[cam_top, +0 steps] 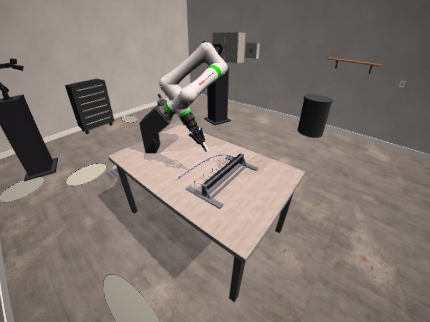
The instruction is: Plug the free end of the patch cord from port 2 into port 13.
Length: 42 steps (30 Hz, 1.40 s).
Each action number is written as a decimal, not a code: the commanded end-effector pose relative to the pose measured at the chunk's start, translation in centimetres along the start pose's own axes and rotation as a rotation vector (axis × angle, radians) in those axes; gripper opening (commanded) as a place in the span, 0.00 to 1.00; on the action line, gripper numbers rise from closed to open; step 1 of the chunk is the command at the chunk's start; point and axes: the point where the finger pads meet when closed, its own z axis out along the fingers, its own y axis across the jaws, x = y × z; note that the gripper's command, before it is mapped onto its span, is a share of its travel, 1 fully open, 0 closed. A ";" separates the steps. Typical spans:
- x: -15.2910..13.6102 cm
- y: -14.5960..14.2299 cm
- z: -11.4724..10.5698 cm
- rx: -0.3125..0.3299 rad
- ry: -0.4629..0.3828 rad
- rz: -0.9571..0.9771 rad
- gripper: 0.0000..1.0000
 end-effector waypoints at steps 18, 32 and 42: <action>0.0 0.0 11.1 0.000 0.000 0.000 0.00; 0.0 0.0 13.8 0.000 0.000 0.000 0.00; 0.0 0.0 13.8 0.000 0.000 0.000 0.00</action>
